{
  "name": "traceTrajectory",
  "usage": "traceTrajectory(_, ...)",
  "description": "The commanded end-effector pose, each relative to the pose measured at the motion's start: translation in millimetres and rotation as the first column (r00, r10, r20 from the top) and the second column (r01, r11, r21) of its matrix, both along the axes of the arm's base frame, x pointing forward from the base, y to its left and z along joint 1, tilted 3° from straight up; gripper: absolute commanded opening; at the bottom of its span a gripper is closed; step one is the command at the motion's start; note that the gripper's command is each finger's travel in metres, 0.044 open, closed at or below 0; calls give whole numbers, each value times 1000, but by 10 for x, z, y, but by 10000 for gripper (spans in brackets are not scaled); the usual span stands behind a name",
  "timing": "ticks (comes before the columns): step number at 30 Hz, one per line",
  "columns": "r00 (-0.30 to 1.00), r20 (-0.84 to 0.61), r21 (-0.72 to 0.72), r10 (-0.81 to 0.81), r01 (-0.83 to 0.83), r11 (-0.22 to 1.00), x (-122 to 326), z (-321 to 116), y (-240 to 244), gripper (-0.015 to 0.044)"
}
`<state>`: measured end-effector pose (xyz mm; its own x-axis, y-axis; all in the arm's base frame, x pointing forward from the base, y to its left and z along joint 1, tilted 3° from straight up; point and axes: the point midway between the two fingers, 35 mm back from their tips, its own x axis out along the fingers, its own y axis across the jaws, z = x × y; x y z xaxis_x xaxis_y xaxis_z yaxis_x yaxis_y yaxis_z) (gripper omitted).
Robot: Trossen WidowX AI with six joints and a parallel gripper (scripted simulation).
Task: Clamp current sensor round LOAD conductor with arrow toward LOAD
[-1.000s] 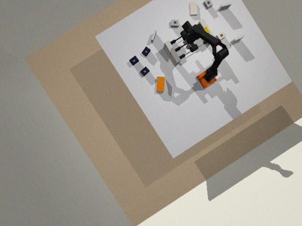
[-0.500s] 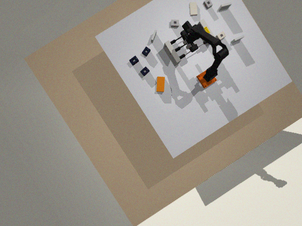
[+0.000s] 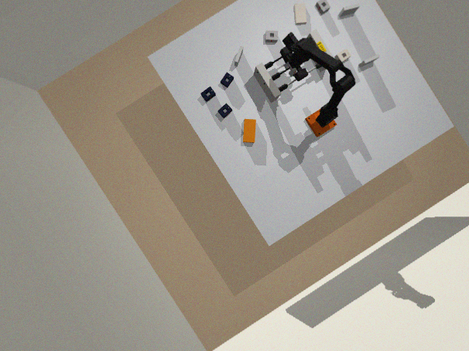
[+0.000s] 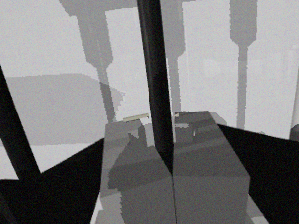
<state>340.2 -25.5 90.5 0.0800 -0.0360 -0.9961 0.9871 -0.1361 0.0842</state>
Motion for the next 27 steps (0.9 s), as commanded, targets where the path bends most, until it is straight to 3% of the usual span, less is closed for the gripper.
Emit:
traceTrajectory(1,1000,-1,3,0,0,1000,-5,58,2,0)
traceTrajectory(27,1000,-2,6,0,0,1000,-13,155,5,0)
